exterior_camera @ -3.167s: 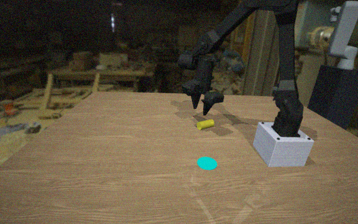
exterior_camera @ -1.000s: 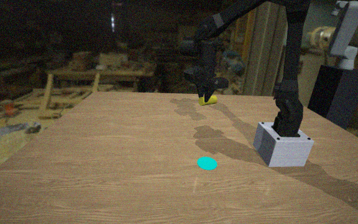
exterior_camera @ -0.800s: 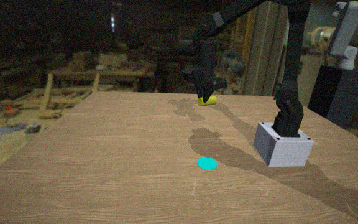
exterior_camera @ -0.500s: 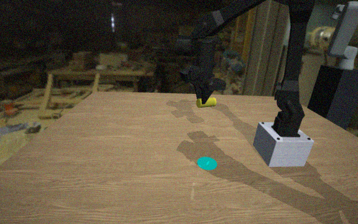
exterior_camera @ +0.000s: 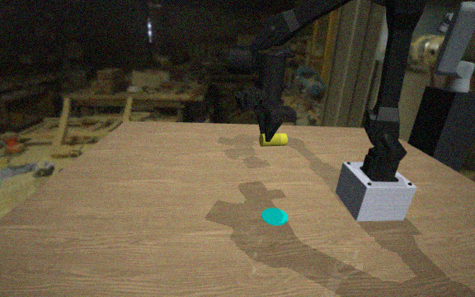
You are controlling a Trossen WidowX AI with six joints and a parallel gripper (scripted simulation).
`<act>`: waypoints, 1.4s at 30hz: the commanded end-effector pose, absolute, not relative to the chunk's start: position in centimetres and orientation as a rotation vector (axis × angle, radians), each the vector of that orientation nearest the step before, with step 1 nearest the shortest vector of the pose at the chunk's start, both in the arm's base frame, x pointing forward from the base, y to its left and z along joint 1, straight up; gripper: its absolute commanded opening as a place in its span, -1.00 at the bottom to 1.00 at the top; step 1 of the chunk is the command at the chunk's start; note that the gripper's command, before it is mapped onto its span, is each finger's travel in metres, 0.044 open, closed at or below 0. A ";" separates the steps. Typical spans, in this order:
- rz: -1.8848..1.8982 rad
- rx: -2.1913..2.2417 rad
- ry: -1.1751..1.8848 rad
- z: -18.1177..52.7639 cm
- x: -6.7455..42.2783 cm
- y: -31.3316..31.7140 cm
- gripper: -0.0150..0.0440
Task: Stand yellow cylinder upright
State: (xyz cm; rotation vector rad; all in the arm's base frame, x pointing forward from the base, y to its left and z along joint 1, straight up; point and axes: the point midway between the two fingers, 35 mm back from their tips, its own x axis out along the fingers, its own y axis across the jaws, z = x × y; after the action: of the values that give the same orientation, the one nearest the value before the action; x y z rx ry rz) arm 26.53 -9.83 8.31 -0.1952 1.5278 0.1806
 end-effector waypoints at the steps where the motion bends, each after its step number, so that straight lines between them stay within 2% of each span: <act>1: 0.150 -0.159 1.534 8.3 26.5 -8.8 -0.14; 42: -0.141 0.153 1.537 9.1 25.9 0.6 -0.14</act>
State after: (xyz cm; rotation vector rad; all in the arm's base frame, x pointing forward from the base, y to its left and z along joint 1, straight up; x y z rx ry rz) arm 26.27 0.00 9.15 0.1292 1.5338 -0.1132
